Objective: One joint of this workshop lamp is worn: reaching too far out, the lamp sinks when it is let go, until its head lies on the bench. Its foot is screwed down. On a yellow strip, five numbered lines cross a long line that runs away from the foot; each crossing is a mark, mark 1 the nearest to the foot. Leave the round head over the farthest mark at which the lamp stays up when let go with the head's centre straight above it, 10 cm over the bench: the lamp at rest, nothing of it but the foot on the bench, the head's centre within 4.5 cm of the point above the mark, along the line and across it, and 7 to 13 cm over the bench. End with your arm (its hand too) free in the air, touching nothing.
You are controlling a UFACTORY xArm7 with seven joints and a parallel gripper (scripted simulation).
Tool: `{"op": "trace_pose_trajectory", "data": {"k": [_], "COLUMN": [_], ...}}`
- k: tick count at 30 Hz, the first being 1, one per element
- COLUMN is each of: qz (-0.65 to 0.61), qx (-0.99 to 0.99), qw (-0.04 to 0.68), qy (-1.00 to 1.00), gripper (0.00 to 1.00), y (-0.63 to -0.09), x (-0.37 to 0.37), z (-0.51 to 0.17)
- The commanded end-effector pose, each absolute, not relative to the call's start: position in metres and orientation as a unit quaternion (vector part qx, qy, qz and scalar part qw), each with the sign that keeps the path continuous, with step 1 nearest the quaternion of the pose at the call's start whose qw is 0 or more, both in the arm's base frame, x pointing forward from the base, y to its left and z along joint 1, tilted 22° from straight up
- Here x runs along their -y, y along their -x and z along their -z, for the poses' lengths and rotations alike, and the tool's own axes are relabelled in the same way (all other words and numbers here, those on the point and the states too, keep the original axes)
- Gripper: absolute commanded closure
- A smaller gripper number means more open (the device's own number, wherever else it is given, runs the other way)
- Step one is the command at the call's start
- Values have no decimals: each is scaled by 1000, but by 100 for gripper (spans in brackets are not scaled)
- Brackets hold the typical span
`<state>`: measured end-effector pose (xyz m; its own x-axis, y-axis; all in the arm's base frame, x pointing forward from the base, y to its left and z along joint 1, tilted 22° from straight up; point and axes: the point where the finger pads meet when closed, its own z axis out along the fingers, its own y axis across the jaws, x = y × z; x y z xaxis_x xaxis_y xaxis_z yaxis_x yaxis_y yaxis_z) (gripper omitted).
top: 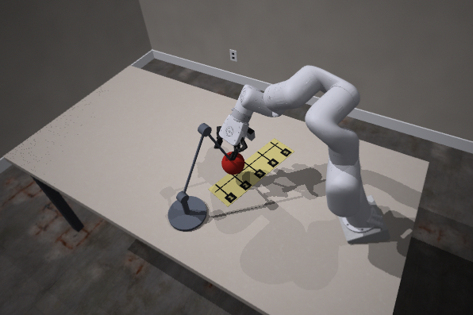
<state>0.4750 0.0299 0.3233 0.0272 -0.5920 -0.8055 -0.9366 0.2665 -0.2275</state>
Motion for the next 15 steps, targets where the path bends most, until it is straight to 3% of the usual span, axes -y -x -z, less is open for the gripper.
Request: {"op": "trace_pose_trajectory", "data": {"k": [1,13,14,15], "qz": [-198,-197,-197,-197], "qx": [-668,-668,-668,-668], "qw": [434,434,434,434], "qy": [572,571,571,571], "gripper": [0,0,100,100], "y": [-476,-478,-478,-478], "x": [-30,-32,-32,-32], "z": [-325,-324,-324,-324]}}
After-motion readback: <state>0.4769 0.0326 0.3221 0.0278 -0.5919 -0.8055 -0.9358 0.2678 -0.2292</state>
